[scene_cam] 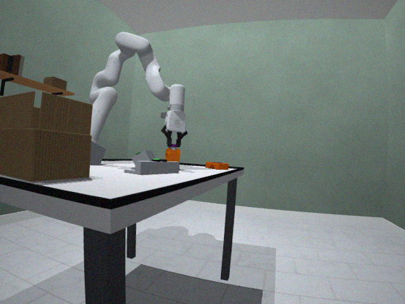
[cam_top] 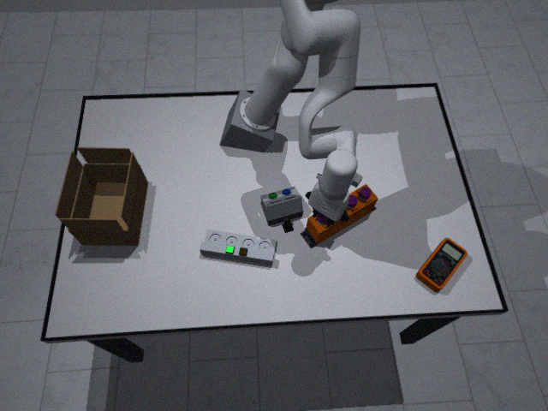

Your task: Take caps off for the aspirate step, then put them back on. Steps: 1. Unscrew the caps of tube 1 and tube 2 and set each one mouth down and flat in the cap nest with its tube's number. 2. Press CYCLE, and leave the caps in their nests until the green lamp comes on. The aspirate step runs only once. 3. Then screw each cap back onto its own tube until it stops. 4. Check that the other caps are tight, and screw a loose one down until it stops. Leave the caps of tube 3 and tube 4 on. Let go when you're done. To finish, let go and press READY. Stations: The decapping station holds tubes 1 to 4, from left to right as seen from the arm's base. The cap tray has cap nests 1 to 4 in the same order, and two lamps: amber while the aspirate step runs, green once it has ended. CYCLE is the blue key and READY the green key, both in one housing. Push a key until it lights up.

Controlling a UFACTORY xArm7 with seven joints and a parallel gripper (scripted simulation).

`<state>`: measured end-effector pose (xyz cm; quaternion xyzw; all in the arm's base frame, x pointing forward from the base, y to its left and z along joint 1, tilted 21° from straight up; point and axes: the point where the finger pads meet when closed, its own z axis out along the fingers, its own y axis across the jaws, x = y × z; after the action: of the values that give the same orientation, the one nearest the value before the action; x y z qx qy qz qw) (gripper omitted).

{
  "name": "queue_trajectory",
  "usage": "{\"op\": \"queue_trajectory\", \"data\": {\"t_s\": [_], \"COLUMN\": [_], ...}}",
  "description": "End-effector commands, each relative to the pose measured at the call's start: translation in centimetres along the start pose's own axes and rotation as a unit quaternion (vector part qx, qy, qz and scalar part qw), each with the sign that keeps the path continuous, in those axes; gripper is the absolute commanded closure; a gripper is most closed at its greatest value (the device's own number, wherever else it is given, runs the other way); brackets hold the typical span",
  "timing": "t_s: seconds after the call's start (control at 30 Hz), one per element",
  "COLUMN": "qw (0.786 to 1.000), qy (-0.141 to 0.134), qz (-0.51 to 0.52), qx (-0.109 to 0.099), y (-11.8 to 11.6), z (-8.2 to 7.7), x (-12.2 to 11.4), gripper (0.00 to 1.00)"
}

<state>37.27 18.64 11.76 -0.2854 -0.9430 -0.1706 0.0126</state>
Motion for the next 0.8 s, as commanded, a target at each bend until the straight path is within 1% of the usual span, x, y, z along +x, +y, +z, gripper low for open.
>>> {"op": "queue_trajectory", "data": {"t_s": [0.0,0.1,0.37,0.4,0.77], "qw": [0.990,0.980,0.980,0.980,0.980], "qy": [0.013,0.014,0.014,0.014,0.013], "qz": [-0.138,-0.197,-0.197,-0.197,-0.197], "qx": [-0.011,-0.012,-0.012,-0.012,-0.012], "y": [0.11,0.11,0.11,0.11,0.11], "z": [-0.11,-0.11,-0.11,-0.12,-0.11], "x": [-0.13,-0.13,-0.15,-0.14,-0.14], "gripper": [0.54,0.54,0.54,1.00,1.00]}}
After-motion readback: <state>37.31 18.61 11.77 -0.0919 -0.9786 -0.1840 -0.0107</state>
